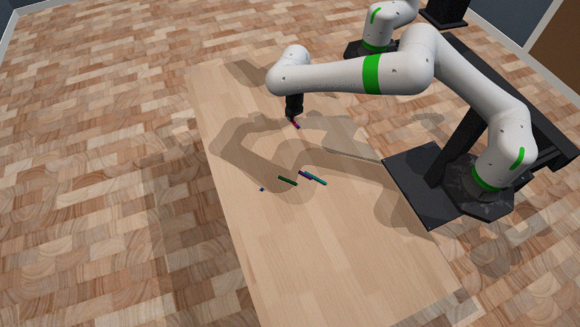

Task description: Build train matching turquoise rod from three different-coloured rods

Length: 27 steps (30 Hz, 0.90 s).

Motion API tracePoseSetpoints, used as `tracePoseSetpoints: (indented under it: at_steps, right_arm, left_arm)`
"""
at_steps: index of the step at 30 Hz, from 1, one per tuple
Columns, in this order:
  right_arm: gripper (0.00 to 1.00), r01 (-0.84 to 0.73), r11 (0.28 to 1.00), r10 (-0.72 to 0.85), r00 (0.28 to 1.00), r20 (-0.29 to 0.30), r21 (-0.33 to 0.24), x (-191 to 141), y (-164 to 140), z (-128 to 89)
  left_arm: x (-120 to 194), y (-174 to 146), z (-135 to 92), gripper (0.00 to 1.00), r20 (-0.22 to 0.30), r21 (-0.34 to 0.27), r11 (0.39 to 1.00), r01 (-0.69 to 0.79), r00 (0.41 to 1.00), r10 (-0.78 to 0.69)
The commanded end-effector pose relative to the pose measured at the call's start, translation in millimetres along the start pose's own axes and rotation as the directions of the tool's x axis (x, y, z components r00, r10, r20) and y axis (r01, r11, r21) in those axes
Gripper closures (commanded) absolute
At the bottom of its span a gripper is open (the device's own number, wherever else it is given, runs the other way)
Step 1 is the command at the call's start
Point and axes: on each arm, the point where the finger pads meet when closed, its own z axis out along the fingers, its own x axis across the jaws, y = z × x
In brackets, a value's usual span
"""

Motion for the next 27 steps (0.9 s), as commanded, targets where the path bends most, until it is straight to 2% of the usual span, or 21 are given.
tracePoseSetpoints:
  at_steps: [1,14,15,17,18,22,23,25,26,27]
  right_arm:
    - [0.0,0.0,1.0,0.0,1.0,0.0,-0.002,-0.2,0.3,-1.0]
    - [0.0,0.0,1.0,0.0,1.0,0.0,-0.002,-0.2,0.3,-1.0]
    - [0.0,0.0,1.0,0.0,1.0,0.0,-0.002,-0.2,0.3,-1.0]
    - [0.0,0.0,1.0,0.0,1.0,0.0,-0.002,-0.2,0.3,-1.0]
    - [0.0,0.0,1.0,0.0,1.0,0.0,-0.002,-0.2,0.3,-1.0]
    - [0.0,0.0,1.0,0.0,1.0,0.0,-0.002,-0.2,0.3,-1.0]
    - [0.0,0.0,1.0,0.0,1.0,0.0,-0.002,-0.2,0.3,-1.0]
    - [0.0,0.0,1.0,0.0,1.0,0.0,-0.002,-0.2,0.3,-1.0]
    - [0.0,0.0,1.0,0.0,1.0,0.0,-0.002,-0.2,0.3,-1.0]
    - [0.0,0.0,1.0,0.0,1.0,0.0,-0.002,-0.2,0.3,-1.0]
  left_arm:
    - [-0.3,-0.9,-1.8,0.76,0.001,0.003,1.0,0.0,1.0,0.0]
    - [-0.3,-0.9,-1.8,0.76,0.001,0.003,1.0,0.0,1.0,0.0]
    - [-0.3,-0.9,-1.8,0.7,0.001,0.003,1.0,0.0,1.0,0.0]
    - [-0.3,-0.9,-1.8,0.7,0.001,0.003,1.0,0.0,1.0,0.0]
    - [-0.3,-0.9,-1.8,0.64,0.001,0.003,1.0,0.0,1.0,0.0]
    - [-0.3,-0.9,-1.8,0.64,0.001,0.003,1.0,0.0,1.0,0.0]
    - [-0.3,-0.9,-1.8,0.58,0.001,0.003,1.0,0.0,1.0,0.0]
    - [-0.3,-0.9,-1.8,0.58,0.001,0.003,1.0,0.0,1.0,0.0]
    - [-0.3,-0.9,-1.8,0.52,0.001,0.003,1.0,0.0,1.0,0.0]
    - [-0.3,-0.9,-1.8,0.52,0.001,0.003,1.0,0.0,1.0,0.0]
